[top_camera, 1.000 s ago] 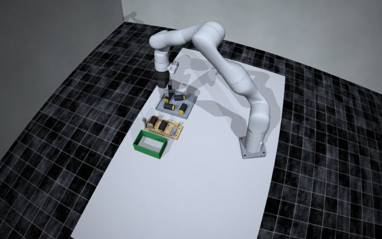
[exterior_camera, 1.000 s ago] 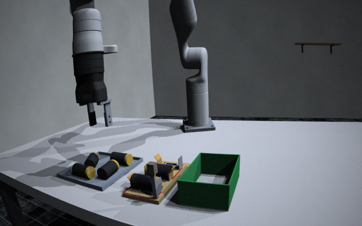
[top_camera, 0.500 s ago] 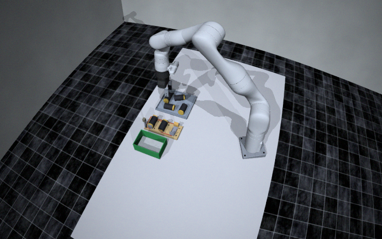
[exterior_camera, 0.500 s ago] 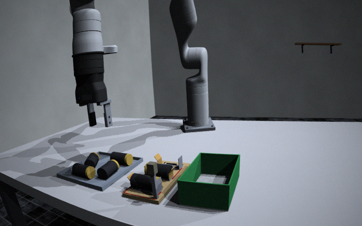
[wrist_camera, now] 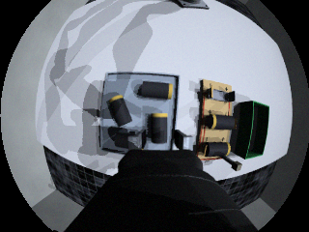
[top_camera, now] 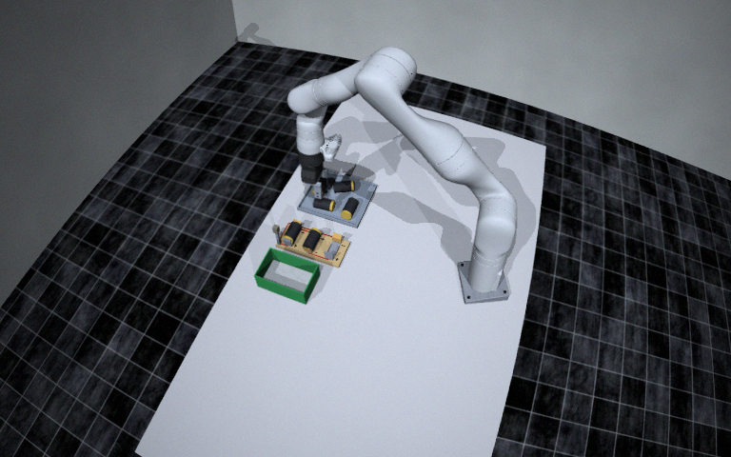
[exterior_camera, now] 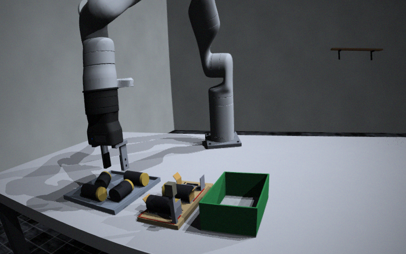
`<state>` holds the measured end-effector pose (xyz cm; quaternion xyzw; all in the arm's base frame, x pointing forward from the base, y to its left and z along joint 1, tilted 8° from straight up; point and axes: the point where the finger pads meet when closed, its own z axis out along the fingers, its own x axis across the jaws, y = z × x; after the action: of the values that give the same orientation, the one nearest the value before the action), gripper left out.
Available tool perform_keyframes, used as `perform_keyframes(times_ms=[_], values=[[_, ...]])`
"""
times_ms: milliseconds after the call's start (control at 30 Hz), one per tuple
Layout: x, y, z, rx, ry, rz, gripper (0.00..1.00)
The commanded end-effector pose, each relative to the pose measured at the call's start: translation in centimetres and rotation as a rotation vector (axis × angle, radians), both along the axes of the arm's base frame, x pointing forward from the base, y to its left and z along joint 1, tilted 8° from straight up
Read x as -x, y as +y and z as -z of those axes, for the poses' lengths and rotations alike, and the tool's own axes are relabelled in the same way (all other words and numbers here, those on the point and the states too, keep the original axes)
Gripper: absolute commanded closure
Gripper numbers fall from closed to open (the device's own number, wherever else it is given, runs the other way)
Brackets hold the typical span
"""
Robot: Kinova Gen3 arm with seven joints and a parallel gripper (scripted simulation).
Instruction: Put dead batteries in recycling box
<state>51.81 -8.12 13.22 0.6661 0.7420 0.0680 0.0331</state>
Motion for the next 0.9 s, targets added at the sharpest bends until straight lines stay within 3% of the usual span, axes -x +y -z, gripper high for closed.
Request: perform_keyframes(times_ms=[0, 867], values=[[0.33, -0.09, 1.96, 0.001, 0.021, 0.003, 0.10], [0.28, -0.07, 2.36, 0.001, 0.021, 0.003, 0.10]])
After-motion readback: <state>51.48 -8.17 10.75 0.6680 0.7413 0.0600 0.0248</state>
